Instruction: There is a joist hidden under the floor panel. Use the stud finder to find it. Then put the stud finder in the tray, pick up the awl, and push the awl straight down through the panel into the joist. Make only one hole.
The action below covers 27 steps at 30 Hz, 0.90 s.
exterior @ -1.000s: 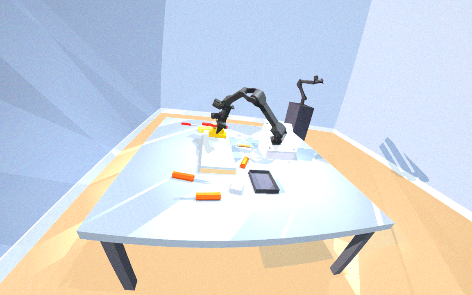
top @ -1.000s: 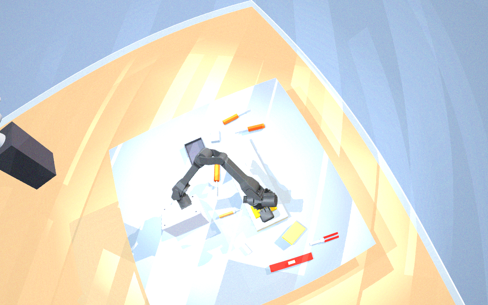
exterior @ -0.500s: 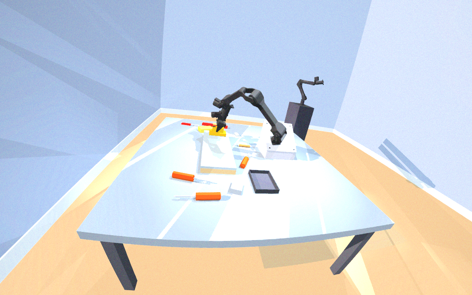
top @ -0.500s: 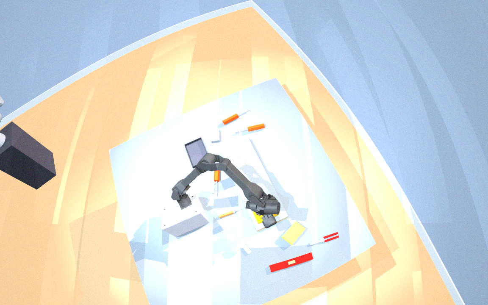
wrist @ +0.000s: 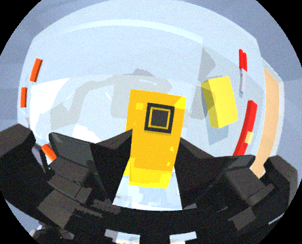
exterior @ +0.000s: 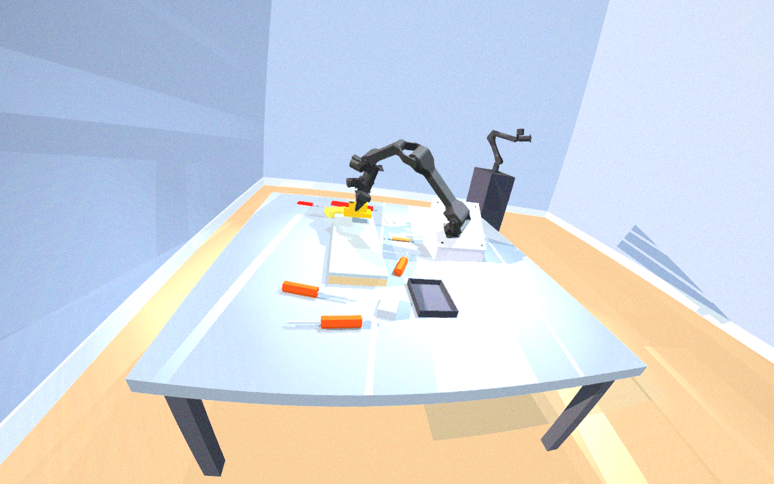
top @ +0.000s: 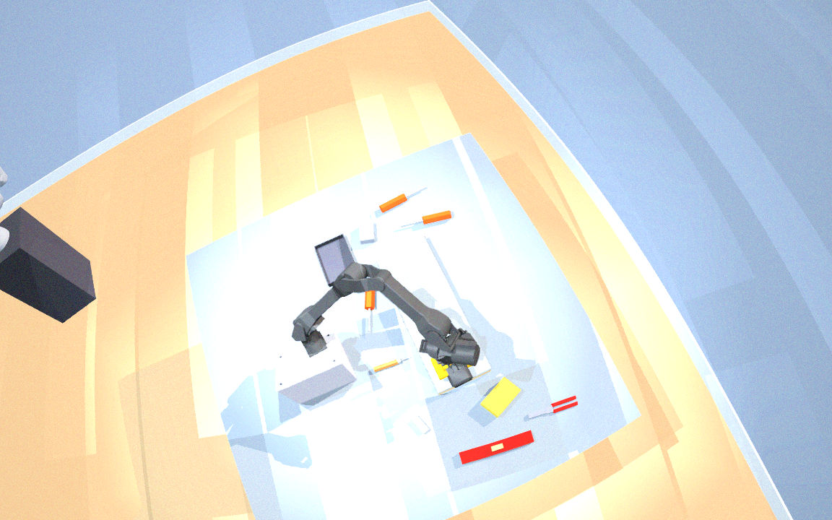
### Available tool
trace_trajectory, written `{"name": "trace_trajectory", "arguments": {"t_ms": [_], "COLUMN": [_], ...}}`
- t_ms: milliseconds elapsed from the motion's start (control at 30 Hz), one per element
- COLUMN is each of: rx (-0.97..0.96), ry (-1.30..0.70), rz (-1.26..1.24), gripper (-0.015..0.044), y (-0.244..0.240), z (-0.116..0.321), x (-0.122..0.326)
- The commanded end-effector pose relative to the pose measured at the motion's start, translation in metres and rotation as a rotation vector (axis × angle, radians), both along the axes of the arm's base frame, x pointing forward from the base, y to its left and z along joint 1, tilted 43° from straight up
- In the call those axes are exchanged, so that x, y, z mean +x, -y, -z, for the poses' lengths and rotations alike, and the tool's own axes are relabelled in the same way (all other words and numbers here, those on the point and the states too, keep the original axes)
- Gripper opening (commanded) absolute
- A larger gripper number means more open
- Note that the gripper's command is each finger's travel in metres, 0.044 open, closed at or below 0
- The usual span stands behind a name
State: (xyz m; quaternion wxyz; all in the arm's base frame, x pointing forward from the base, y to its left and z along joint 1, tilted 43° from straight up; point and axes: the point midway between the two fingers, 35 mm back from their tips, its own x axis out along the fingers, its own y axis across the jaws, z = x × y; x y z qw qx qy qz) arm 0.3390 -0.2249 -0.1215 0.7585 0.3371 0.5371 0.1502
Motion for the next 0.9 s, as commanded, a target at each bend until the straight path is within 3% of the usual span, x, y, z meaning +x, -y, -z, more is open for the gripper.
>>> {"name": "trace_trajectory", "arguments": {"t_ms": [0,433,867], "rx": [-0.016,-0.018,-0.089], "ry": [0.01,0.01,0.107], "rz": [0.007,0.003,-0.139], "gripper": [0.0,0.0,0.0], "y": [0.021,0.05,0.001], "z": [-0.018,-0.053,-0.113], "x": [-0.002,-0.012,0.027]}}
